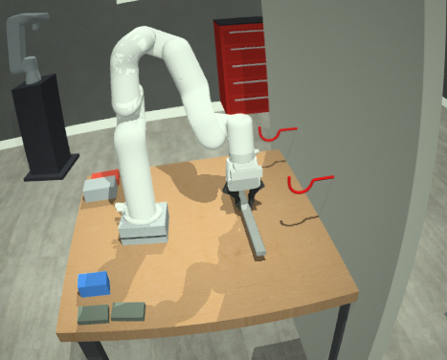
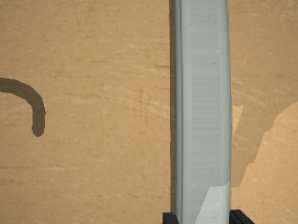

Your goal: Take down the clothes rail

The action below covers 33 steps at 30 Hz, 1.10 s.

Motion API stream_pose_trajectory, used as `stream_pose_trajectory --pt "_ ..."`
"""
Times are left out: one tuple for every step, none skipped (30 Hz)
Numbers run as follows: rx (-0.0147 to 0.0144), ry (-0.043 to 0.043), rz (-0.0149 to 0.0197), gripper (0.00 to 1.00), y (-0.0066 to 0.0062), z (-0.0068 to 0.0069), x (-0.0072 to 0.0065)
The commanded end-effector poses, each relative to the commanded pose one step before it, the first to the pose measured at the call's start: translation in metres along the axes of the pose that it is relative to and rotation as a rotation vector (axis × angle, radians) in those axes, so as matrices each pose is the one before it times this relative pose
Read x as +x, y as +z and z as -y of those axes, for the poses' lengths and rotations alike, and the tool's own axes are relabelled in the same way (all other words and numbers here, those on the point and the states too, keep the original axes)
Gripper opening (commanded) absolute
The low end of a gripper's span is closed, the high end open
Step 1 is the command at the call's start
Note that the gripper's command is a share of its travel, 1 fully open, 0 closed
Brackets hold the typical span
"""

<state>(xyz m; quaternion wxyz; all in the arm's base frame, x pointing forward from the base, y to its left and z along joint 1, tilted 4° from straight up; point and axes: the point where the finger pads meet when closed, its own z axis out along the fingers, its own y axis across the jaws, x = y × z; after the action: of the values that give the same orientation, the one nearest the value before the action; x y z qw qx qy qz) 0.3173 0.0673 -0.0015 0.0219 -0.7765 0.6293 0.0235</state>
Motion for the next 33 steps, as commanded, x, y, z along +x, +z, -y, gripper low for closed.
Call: stream_pose_trajectory --pt "0.00395 -0.00018 0.00018 0.0 -0.00022 0.00164 -0.00002" --pt "0.0 0.0 0.00001 0.0 0.00002 0.0 0.0" --pt "0.0 0.0 0.0 0.0 0.0 0.0 0.0" --pt "0.0 0.0 0.0 0.0 0.0 0.0 0.0" --pt "0.00001 0.0 0.00002 0.0 0.00004 0.00001 0.0" --pt "0.0 0.0 0.0 0.0 0.00001 0.0 0.0" --pt "-0.00001 0.0 -0.00002 0.0 0.00061 -0.00001 0.0" --pt "0.00001 0.0 0.00002 0.0 0.00073 0.00001 0.0" --pt "0.0 0.0 0.0 0.0 0.00066 0.0 0.0" --pt "0.0 0.0 0.0 0.0 0.00066 0.0 0.0" --pt "0.0 0.0 0.0 0.0 0.00066 0.0 0.0" --pt "0.0 0.0 0.0 0.0 0.00067 0.0 0.0" --pt "0.0 0.0 0.0 0.0 0.00067 0.0 0.0" --pt "0.0 0.0 0.0 0.0 0.00067 0.0 0.0" --pt "0.0 0.0 0.0 0.0 0.00067 0.0 0.0" --pt "0.0 0.0 0.0 0.0 0.00067 0.0 0.0" --pt "0.0 0.0 0.0 0.0 0.00067 0.0 0.0" --pt "0.0 0.0 0.0 0.0 0.00067 0.0 0.0" --pt "0.0 0.0 0.0 0.0 0.00067 0.0 0.0" --pt "0.0 0.0 0.0 0.0 0.0 0.0 0.0" --pt "0.0 0.0 0.0 0.0 0.0 0.0 0.0" --pt "0.0 0.0 0.00001 0.0 0.00068 0.0 0.0" --pt "0.0 0.0 0.0 0.0 0.00067 0.0 0.0" --pt "0.0 0.0 0.0 0.0 0.00067 0.0 0.0" --pt "0.0 0.0 0.0 0.0 0.00067 0.0 0.0" --pt "0.0 0.0 0.0 0.0 0.00067 0.0 0.0" --pt "0.0 0.0 0.0 0.0 0.00067 0.0 0.0" --pt "0.0 0.0 0.0 0.0 0.00067 0.0 0.0" --pt "0.0 0.0 0.0 0.0 0.00067 0.0 0.0" --pt "0.0 0.0 0.0 0.0 0.00067 0.0 0.0" --pt "0.0 0.0 0.0 0.0 0.00067 0.0 0.0" --pt "0.0 0.0 0.0 0.0 0.00067 0.0 0.0" --pt "0.0 0.0 0.0 0.0 0.00067 0.0 0.0"
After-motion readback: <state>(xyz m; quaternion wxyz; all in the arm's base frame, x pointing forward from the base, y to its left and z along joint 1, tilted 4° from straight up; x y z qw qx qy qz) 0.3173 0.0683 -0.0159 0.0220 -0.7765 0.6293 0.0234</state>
